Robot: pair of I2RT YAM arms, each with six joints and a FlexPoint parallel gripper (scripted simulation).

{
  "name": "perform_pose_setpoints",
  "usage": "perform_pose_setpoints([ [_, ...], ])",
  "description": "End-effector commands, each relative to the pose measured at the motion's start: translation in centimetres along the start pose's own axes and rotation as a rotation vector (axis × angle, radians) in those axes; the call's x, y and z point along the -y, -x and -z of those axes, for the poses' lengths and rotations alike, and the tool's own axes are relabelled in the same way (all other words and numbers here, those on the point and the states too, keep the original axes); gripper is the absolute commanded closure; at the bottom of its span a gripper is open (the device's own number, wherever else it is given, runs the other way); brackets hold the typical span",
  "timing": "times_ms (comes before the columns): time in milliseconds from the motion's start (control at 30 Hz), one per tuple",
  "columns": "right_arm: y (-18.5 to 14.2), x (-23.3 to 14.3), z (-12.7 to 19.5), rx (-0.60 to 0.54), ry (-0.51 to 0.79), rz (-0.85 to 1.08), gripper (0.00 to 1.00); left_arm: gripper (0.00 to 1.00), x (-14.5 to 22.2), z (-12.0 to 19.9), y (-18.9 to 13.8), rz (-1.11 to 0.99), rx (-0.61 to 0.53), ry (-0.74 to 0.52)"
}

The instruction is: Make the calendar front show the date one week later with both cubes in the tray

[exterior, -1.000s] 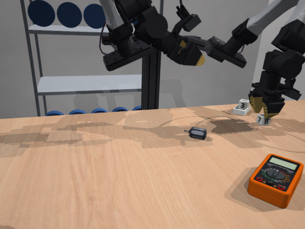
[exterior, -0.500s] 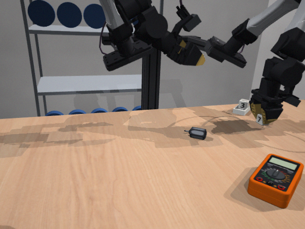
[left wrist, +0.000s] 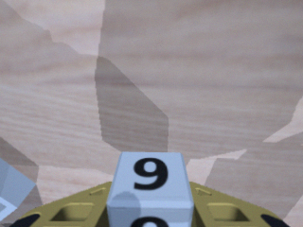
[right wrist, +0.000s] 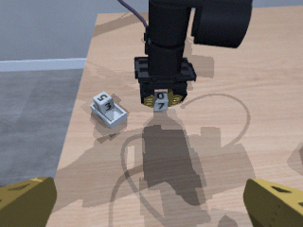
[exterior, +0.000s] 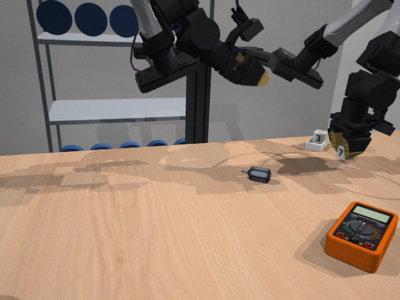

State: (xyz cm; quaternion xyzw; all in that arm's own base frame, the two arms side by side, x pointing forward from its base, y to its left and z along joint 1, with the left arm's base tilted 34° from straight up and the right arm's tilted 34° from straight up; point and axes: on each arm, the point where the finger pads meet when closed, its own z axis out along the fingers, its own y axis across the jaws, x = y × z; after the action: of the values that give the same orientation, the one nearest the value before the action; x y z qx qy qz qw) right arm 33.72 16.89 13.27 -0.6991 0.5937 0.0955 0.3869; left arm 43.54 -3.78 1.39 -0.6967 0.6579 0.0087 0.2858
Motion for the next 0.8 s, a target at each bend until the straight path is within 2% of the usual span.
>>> perform_pose_setpoints([
  [0,0.6,1.6,0.4,0.003,-0.041,0.018,0.0,0.81,1.2,4.4,0.1,0.017,-0.008,-0.046],
  [133,0.6,1.6,0.4,0.004,-0.04,0.02,0.0,0.81,1.0,6.7,0.1,0.009,-0.006,-0.04],
  [267,0.7,0.8,0.4,0.014,-0.006,0.022,0.0,0.81,0.8,7.5,0.0,-0.104,-0.006,-0.048],
  [400,0.8,0.7,0.4,0.015,-0.003,0.023,0.0,0.81,-0.1,7.3,-0.3,-0.338,-0.001,-0.049],
  [467,0.8,0.7,0.4,0.015,-0.003,0.023,0.0,0.81,-0.1,7.3,-0.3,-0.338,-0.001,-0.049],
  [767,0.7,0.7,0.4,0.012,-0.002,0.023,0.0,0.81,-2.0,7.3,-1.0,-0.866,0.004,-0.061],
])
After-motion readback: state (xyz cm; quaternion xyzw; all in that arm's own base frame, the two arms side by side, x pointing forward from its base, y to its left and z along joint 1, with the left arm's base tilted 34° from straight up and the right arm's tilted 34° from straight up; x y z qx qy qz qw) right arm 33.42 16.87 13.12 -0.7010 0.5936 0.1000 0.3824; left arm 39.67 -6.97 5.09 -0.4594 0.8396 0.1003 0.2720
